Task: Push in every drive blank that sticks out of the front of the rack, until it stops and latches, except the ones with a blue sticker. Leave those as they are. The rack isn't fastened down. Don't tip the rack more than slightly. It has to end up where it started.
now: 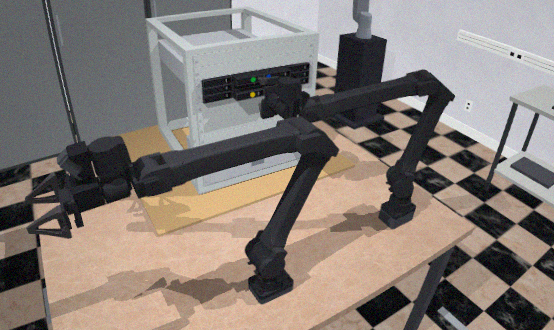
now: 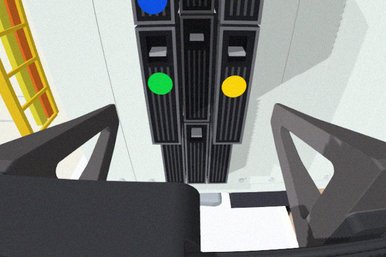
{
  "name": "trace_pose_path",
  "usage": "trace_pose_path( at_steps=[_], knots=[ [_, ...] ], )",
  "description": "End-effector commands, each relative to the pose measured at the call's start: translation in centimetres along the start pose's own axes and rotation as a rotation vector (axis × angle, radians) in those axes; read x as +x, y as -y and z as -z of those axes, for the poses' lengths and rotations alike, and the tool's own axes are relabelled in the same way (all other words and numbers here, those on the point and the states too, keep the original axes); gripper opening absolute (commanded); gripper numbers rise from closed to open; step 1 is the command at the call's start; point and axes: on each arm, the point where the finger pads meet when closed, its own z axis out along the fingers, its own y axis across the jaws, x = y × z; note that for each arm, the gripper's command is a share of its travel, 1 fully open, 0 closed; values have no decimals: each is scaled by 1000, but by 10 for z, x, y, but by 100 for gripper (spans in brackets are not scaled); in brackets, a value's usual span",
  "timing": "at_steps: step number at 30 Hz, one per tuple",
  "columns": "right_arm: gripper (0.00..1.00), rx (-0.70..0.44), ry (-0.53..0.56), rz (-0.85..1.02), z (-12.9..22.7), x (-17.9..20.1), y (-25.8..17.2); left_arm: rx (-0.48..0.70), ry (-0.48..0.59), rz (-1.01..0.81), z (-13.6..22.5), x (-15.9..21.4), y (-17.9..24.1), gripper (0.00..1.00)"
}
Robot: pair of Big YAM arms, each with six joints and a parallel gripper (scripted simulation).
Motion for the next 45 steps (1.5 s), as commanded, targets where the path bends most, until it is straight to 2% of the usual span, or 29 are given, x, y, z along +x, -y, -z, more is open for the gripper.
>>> trace_pose_path(
  at_steps=[1,2,3,36,45],
  knots=[
    [100,-27,3,-34,-2,1,-25,-6,25,-17,-6,-3,-5,100],
    [100,-27,3,-34,-2,1,-25,-6,25,-17,-6,-3,-5,100],
    [0,-27,3,-34,-2,1,-25,-6,25,-17,-6,-3,-5,100],
    [0,-27,3,-34,-2,1,-25,-6,25,-17,-6,-3,-5,100],
    [0,-22,8,-22,4,-27,-9,-6,25,-17,-6,-3,-5,100]
  ],
)
